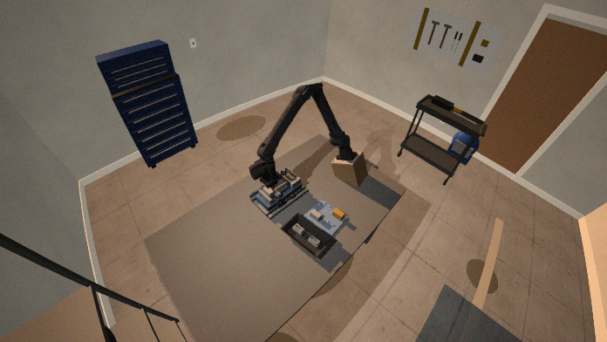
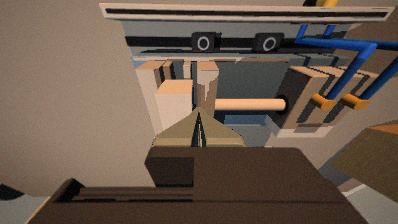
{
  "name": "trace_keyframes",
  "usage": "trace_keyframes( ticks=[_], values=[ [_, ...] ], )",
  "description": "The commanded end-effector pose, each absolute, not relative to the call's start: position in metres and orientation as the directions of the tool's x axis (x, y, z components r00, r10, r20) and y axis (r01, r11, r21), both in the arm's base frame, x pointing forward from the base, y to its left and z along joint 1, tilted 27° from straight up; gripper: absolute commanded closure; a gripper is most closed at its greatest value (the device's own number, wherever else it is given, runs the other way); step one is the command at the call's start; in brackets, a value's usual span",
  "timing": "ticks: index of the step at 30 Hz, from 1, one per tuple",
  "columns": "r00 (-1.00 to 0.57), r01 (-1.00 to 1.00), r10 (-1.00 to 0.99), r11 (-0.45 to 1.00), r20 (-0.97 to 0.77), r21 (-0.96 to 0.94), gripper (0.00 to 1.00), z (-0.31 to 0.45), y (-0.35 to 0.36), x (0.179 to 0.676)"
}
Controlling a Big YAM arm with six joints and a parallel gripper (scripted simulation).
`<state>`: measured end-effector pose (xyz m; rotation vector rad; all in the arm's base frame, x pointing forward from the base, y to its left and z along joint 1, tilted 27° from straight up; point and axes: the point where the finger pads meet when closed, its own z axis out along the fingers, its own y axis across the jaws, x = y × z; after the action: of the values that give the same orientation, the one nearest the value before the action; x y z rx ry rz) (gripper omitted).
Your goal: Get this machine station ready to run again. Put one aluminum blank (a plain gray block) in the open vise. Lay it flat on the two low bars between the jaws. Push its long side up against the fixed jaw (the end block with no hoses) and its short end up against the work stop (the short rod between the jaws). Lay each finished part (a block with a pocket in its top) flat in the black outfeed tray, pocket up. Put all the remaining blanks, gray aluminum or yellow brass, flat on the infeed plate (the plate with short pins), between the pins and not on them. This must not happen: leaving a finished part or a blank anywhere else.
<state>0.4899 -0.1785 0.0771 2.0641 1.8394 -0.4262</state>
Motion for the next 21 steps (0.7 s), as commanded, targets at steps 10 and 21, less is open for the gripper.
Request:
trace_keyframes(
  ticks=[10,21],
  values=[
    [0.148,0.988,0.885,-0.112,-0.441,0.106,1.00,0.0897,-0.1861,0.5160],
    [0.146,0.988,0.885,-0.108,-0.441,0.110,1.00,0.0899,-0.1852,0.5197]
  ],
)
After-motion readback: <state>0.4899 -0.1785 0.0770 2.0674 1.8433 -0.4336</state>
